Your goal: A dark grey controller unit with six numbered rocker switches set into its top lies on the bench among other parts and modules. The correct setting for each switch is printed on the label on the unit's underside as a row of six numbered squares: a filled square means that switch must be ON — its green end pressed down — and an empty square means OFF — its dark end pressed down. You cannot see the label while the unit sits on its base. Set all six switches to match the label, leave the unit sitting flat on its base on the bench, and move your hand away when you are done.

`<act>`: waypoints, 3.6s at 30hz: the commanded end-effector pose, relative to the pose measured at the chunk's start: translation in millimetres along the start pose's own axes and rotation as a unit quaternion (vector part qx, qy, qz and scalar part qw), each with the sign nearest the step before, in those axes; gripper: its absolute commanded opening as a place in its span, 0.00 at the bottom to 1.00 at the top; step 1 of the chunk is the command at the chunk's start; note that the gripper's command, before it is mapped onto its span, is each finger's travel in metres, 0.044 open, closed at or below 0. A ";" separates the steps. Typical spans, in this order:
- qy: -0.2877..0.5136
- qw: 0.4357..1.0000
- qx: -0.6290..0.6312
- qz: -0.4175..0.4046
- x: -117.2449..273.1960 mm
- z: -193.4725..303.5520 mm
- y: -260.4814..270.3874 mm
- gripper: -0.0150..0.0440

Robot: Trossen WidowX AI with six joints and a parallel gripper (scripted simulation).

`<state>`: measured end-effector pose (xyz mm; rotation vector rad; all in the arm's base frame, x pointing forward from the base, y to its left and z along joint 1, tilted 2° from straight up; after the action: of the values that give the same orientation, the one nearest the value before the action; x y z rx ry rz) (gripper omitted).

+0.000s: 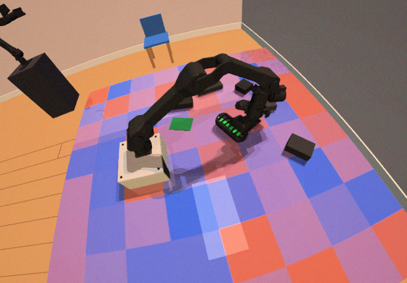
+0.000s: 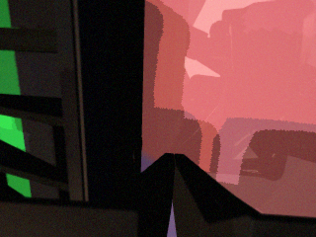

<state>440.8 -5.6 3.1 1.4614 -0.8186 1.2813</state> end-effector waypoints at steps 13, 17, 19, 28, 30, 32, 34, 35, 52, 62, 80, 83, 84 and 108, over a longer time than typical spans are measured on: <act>0.000 1.000 0.002 0.004 1.3 0.6 6.5 0.25; 0.000 1.000 0.002 0.004 -0.1 1.0 10.6 0.25; 0.000 1.000 0.002 0.004 -0.9 1.2 13.0 0.25; 0.000 1.000 0.002 0.003 -4.4 2.0 23.1 0.25; 0.000 1.000 0.002 0.003 -5.2 2.1 25.5 0.25; 0.000 1.000 0.002 0.003 -5.9 2.2 27.8 0.25; 0.000 1.000 0.002 0.003 -6.7 2.1 30.0 0.25; 0.000 1.000 0.002 0.003 -7.0 2.1 31.0 0.25; 0.000 1.000 0.002 0.003 -11.6 1.1 44.9 0.25; 0.000 1.000 0.002 0.002 -13.0 0.5 49.2 0.25; 0.000 1.000 0.002 0.002 -16.5 -1.8 60.0 0.25; 0.000 1.000 0.002 0.002 -17.2 -2.4 61.9 0.25; 0.004 1.000 -0.002 0.013 -11.3 0.7 53.7 0.25; 0.010 0.999 -0.028 0.041 61.1 -16.4 19.4 0.25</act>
<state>435.0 3.4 57.8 1.4151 -0.8594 1.2997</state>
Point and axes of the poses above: the point midway between the two fingers, 35 mm back from their tips, its own x axis back along the fingers, its own y axis across the jaws, z = x × y, the point moved 3 cm from there along x, back along the fingers, and after that the axes turned 5 degrees about -x, right-handed, at the moved point
